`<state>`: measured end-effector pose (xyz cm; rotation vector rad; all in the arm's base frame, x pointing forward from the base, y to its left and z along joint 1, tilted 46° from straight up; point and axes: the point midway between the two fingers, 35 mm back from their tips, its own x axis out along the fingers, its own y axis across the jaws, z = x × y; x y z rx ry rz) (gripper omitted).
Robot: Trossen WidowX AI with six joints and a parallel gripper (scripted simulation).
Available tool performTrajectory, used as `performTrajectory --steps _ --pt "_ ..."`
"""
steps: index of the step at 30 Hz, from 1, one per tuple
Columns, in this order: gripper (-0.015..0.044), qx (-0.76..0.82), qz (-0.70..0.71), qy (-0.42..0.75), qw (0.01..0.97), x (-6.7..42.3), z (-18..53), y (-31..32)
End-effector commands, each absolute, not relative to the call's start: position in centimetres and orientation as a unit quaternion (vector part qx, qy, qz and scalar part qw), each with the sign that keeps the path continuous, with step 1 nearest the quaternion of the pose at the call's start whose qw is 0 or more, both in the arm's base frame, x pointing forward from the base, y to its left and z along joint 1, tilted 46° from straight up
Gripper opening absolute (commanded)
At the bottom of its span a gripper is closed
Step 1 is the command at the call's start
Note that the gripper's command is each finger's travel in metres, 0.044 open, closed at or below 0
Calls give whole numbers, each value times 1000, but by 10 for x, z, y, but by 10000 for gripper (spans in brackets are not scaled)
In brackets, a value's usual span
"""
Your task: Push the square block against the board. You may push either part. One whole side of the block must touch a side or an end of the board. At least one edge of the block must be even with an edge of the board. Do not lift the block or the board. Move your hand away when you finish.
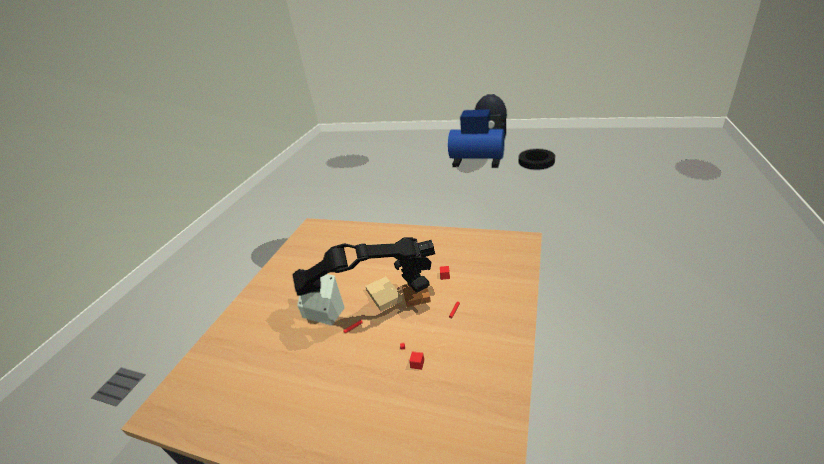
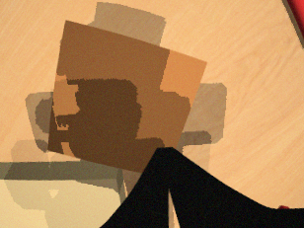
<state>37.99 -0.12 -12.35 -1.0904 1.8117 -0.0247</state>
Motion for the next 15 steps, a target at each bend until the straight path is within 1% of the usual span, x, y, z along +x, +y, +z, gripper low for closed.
performTrajectory --steps 1,15 --pt "0 -478 40 746 461 378 -132 8" --pt "0 -574 215 718 331 365 -161 37"
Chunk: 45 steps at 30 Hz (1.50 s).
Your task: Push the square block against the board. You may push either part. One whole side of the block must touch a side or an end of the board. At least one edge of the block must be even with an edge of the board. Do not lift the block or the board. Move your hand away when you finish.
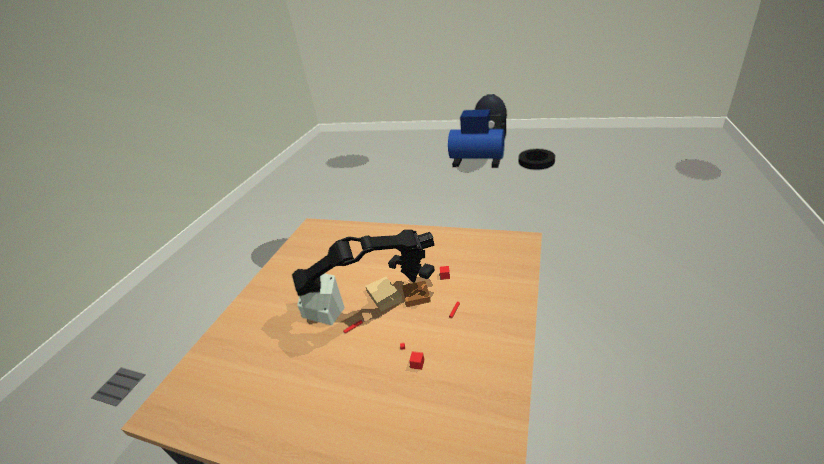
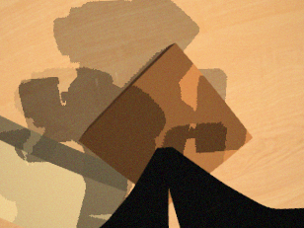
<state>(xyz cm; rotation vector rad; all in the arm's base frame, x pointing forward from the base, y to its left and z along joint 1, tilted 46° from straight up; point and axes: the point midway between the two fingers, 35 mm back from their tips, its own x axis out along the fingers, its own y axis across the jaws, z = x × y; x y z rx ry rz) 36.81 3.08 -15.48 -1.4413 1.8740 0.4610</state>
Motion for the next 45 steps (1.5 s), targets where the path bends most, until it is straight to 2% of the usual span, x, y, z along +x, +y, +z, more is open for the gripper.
performTrajectory --steps 1,19,24,29,45 --pt "0 -579 227 714 321 364 -164 39" --pt "0 -646 422 622 131 342 -199 71" --pt "0 -647 423 621 129 342 -202 69" --pt "0 -647 423 622 128 335 -238 32" --pt "0 -647 423 622 128 342 -229 22"
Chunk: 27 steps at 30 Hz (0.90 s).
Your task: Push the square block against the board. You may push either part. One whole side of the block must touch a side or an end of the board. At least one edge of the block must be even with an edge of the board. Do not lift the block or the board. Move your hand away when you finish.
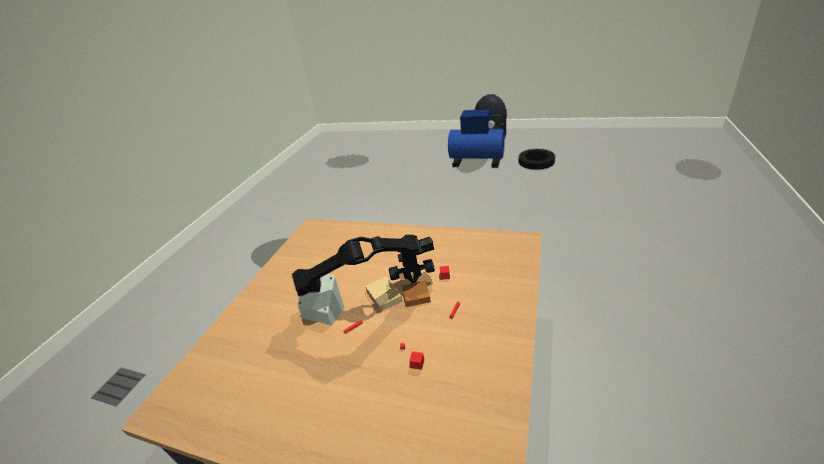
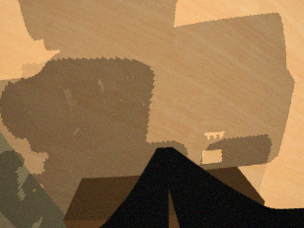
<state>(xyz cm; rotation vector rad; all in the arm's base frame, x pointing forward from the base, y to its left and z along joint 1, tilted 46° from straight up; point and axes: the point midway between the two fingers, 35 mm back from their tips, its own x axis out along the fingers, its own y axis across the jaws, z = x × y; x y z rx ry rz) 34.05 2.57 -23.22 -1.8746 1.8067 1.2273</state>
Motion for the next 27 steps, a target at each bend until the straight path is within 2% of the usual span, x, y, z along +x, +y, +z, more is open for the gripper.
performTrajectory --steps 1,27 --pt "0 -647 423 622 128 342 -228 21" --pt "0 -647 422 623 127 356 -206 -6"
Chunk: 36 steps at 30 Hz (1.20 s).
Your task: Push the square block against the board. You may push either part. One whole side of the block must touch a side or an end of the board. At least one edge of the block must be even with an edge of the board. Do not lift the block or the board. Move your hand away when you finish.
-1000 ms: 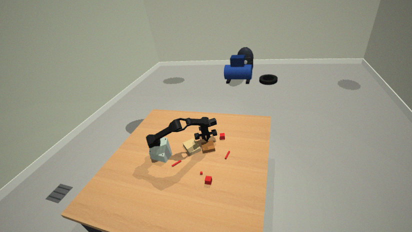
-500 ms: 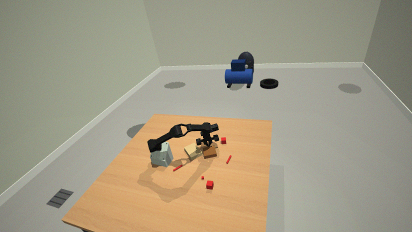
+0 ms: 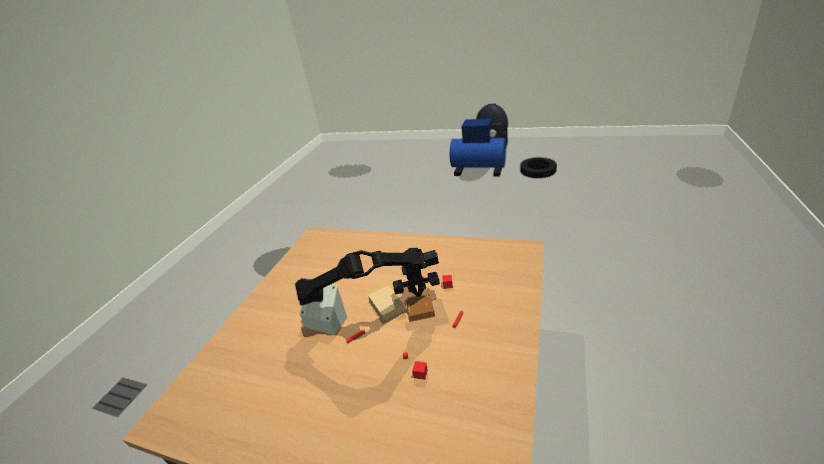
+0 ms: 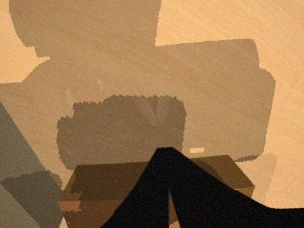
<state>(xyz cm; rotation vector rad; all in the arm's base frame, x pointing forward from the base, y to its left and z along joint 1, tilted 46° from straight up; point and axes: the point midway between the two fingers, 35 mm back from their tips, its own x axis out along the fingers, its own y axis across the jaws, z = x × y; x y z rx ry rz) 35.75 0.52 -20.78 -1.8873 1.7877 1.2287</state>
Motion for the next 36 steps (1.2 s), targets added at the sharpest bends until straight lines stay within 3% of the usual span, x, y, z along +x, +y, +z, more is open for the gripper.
performTrajectory --steps 1,36 --pt "0 -647 422 623 127 357 -205 -7" --pt "0 -647 422 623 127 358 -203 -9"
